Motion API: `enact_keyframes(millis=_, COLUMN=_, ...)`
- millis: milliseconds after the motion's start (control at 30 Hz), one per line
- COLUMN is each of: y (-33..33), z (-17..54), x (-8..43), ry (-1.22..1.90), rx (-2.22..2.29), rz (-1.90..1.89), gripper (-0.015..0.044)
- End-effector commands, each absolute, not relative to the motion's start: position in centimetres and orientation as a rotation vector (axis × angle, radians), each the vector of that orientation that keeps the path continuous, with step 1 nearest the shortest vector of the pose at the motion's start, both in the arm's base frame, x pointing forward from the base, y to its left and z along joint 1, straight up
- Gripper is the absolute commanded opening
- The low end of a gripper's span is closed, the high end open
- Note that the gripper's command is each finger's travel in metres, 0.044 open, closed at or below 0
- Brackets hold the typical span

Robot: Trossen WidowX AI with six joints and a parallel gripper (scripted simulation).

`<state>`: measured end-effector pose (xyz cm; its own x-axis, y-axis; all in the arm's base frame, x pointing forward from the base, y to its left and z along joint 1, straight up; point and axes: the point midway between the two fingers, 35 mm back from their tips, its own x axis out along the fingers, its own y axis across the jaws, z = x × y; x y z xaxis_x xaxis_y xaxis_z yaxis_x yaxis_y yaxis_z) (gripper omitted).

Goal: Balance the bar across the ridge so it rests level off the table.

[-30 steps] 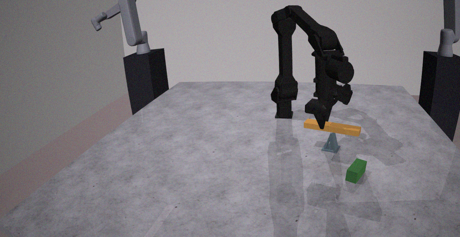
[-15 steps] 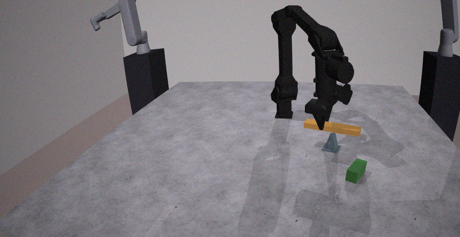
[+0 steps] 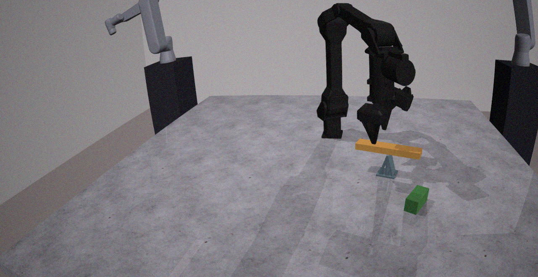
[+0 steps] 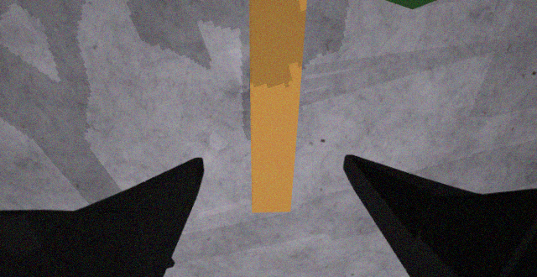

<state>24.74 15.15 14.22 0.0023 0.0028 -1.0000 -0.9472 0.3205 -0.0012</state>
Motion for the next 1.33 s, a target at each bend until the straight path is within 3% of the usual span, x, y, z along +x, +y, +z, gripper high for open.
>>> enact_keyframes(millis=0, y=15.3, z=18.4, x=24.9, ry=1.321, rx=-0.962, rz=0.961, gripper=0.0440)
enact_keyframes(millis=133, y=15.0, z=21.1, x=24.5, ry=1.321, rx=-0.962, rz=0.961, gripper=0.0440)
enact_keyframes(millis=1300, y=15.0, z=21.1, x=24.5, ry=1.321, rx=-0.962, rz=0.961, gripper=0.0440)
